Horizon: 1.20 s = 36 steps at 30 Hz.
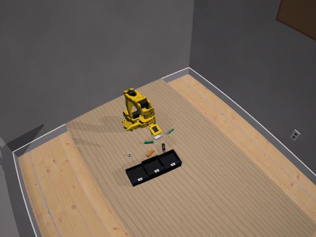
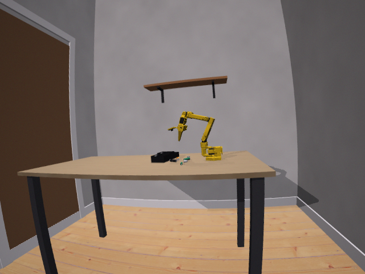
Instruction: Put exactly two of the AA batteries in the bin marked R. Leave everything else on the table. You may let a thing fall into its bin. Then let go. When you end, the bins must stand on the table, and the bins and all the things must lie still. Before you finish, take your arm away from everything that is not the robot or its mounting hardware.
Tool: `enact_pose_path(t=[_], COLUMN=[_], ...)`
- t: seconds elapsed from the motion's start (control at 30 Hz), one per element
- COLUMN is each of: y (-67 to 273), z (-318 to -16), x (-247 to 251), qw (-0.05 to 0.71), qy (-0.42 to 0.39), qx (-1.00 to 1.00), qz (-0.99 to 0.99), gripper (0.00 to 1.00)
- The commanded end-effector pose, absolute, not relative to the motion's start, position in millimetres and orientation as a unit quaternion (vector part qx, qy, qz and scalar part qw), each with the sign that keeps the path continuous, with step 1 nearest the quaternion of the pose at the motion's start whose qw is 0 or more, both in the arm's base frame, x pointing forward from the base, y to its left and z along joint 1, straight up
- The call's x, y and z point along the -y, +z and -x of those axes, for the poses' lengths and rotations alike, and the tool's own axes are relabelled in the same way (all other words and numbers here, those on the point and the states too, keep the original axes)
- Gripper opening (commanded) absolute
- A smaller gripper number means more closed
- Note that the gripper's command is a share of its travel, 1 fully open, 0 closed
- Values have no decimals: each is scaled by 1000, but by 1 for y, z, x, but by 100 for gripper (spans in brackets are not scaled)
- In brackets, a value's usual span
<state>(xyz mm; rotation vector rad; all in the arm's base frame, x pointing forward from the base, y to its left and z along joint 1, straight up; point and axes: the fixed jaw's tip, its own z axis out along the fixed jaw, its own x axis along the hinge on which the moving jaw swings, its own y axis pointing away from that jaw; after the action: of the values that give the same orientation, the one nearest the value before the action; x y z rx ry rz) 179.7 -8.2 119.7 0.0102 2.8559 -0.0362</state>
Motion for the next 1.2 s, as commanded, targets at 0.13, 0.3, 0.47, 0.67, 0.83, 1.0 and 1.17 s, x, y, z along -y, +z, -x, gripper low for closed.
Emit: enact_pose_path(t=[0.13,0.3,0.47,0.67,0.83,1.0,1.17], y=[130,132,133,133,133,133,133], z=[-214,-235,-246,-247,-247,-247,-247], x=[27,46,56,58,58,58,58], qw=[213,249,268,270,270,270,270], qy=[-34,-54,-67,-68,-68,-68,-68], qx=[-976,-967,-961,-960,-960,-960,-960], qz=[-6,-9,-10,-10,-10,-10,-10], gripper=[100,100,100,100,100,100,100])
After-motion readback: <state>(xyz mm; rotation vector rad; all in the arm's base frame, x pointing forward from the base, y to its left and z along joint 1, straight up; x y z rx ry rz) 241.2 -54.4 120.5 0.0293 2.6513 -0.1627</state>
